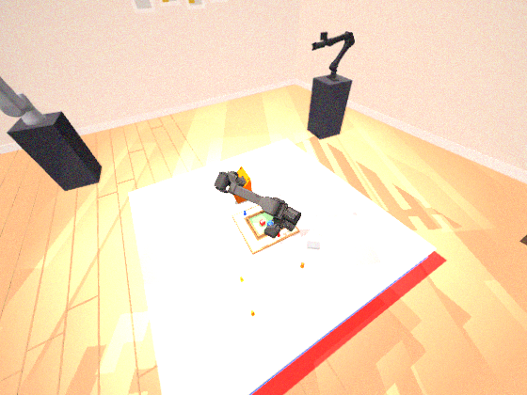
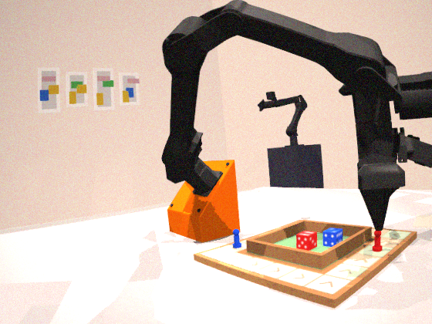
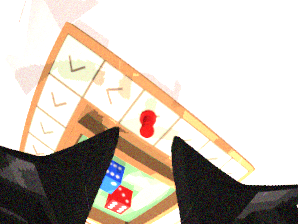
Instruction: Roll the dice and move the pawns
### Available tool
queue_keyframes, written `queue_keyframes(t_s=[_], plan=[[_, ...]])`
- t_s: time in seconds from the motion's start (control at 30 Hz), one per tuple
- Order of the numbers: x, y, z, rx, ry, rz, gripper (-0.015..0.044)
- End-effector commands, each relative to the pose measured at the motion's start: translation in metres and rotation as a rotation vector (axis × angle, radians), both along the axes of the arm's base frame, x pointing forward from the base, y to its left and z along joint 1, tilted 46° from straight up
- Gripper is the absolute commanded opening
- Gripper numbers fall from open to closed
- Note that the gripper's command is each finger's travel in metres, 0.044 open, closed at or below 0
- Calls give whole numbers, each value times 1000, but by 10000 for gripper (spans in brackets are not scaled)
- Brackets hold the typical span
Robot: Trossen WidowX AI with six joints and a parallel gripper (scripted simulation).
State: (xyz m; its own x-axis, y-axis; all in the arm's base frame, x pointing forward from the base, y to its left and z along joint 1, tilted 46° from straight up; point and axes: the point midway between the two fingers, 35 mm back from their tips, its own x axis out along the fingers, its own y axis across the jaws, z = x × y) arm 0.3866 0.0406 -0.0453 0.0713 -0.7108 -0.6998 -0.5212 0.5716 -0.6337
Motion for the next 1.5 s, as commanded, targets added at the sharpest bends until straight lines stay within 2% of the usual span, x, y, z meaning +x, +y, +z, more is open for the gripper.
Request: queue_keyframes(t_s=[0.0, 0.53, 0.7, 1.03, 1.47], plan=[[0, -5, -4, -5, 2, 4, 200], [2, -22, -20, -6, 2, 4, 200], [2, -22, -20, -6, 2, 4, 69], [2, -22, -20, -6, 2, 4, 2], [0, 32, 26, 9, 16, 14, 0]])
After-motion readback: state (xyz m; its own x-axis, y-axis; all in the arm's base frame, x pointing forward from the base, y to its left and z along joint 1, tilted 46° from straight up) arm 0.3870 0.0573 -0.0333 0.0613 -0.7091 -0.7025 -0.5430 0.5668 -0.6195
